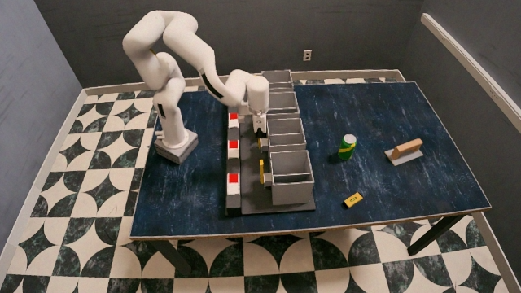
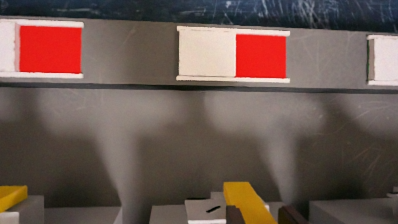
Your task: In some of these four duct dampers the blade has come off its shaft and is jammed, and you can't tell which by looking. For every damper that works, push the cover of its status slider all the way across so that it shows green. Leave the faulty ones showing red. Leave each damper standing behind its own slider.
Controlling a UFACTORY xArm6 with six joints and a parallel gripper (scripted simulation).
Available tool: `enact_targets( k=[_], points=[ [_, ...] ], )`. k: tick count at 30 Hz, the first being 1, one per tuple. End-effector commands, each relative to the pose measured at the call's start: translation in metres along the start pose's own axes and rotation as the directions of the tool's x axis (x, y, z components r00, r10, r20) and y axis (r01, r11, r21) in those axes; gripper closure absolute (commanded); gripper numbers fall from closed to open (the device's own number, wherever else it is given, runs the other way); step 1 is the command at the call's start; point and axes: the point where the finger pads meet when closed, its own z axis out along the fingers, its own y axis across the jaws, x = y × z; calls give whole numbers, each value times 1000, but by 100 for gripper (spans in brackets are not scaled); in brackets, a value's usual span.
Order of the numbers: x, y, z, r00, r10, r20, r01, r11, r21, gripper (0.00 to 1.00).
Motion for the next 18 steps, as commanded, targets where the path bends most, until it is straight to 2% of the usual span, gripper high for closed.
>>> enact_targets(
  k=[1,18],
  points=[
    [-1,2,-1,1000,0,3,0,1000,26,81],
    [-1,7,-1,1000,0,3,-1,997,71,81]
  ],
)
